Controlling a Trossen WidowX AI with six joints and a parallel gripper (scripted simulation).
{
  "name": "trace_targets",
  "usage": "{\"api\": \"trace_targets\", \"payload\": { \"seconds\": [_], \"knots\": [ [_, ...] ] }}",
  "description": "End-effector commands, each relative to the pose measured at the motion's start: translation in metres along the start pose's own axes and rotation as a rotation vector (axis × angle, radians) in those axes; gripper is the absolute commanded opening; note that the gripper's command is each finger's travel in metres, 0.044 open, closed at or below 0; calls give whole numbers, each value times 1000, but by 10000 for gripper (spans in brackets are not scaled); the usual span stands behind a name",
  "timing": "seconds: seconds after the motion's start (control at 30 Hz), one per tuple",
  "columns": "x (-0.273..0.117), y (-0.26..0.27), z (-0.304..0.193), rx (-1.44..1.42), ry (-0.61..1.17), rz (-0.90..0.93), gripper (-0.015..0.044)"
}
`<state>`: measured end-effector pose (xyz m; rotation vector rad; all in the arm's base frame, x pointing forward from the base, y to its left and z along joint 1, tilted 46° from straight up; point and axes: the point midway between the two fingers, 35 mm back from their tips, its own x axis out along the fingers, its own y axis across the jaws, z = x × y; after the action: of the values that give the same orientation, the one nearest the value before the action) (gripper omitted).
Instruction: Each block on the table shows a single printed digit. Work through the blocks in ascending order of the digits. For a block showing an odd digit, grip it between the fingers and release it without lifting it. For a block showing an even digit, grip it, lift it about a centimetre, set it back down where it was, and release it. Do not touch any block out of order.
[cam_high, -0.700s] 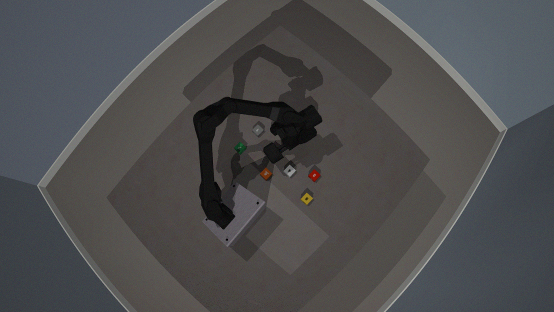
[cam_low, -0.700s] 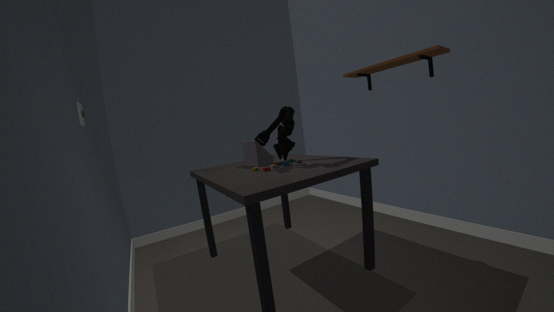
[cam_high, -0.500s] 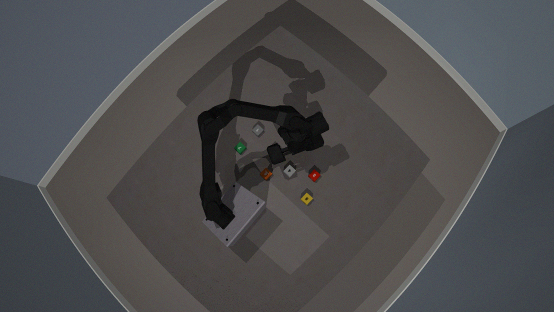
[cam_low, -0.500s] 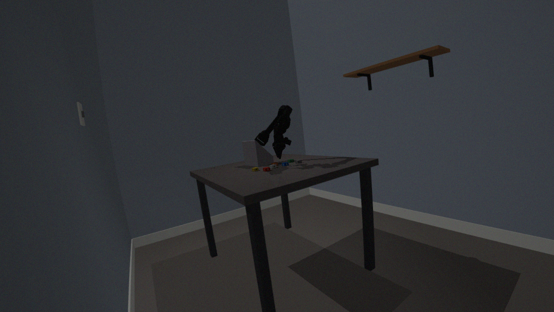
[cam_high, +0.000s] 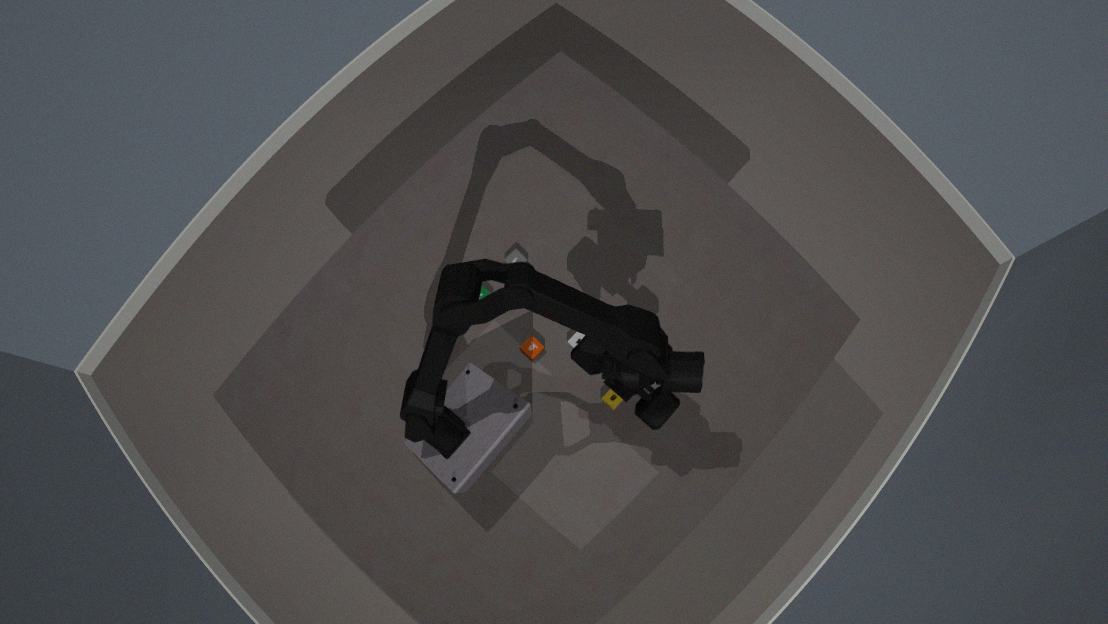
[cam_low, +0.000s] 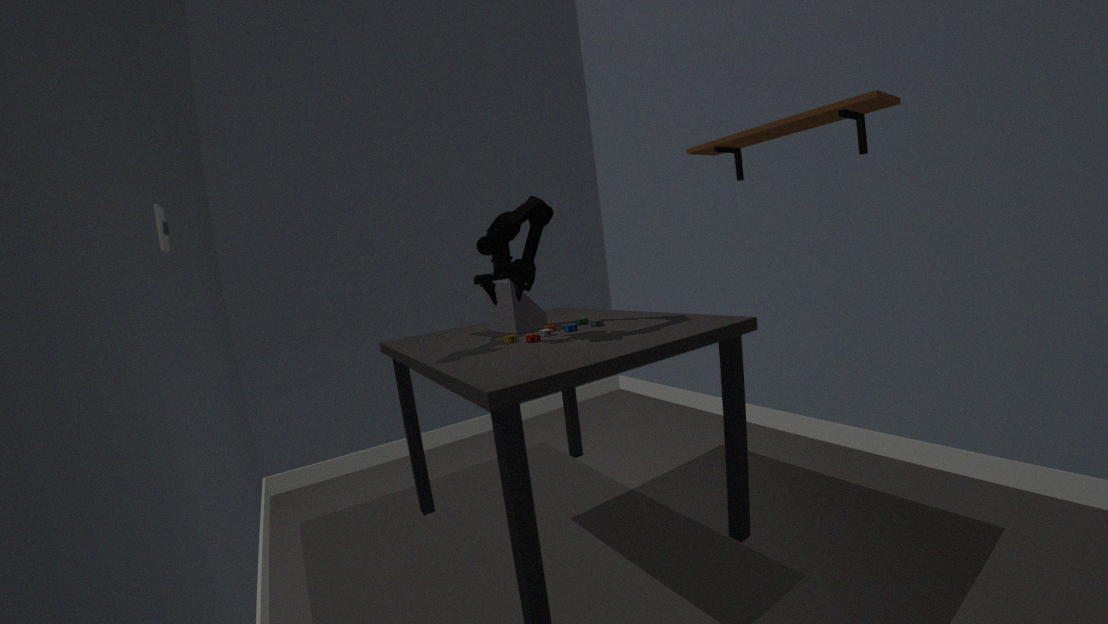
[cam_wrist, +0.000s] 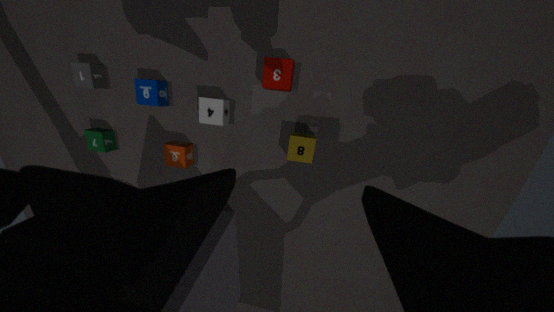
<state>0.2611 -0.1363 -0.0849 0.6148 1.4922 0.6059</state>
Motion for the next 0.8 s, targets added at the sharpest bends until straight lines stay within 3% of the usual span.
{"api": "trace_targets", "payload": {
  "seconds": [0.0,0.6,0.77],
  "knots": [
    [0,-1,-1,31,10,0,400],
    [0,-1,-1,31,10,0,400],
    [-1,63,22,32,9,-1,400]
  ]
}}
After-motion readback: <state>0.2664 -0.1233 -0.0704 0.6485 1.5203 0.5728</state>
